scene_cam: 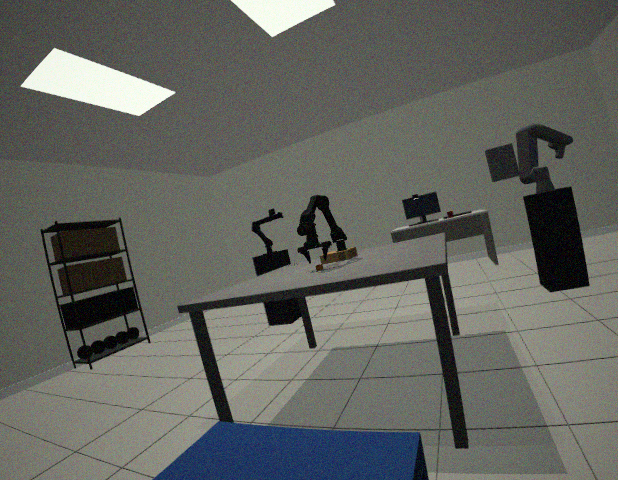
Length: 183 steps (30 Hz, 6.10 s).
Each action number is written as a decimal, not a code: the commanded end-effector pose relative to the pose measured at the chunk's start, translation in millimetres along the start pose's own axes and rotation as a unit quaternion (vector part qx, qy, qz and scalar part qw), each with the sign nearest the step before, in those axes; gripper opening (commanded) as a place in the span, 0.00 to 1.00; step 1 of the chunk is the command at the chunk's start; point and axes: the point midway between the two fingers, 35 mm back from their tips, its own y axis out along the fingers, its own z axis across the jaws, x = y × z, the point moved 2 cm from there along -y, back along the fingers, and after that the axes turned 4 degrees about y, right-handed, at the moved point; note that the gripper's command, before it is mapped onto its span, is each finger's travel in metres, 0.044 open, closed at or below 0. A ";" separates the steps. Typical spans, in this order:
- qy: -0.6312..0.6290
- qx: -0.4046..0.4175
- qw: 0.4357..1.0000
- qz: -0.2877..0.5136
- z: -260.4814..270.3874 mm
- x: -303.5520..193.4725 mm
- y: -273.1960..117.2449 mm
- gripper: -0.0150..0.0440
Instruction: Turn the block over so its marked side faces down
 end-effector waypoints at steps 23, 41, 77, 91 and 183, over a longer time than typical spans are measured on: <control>0.002 -0.002 1.000 0.012 -0.7 -5.0 33.8 0.87; 0.002 -0.002 1.000 0.012 -0.7 -5.0 33.8 0.36; 0.003 0.008 0.993 -0.120 -1.2 -6.5 15.5 0.25; 0.002 0.014 0.976 -0.219 -1.6 -15.9 16.9 0.25; 0.001 0.032 0.871 -0.491 -2.5 -31.0 53.5 1.00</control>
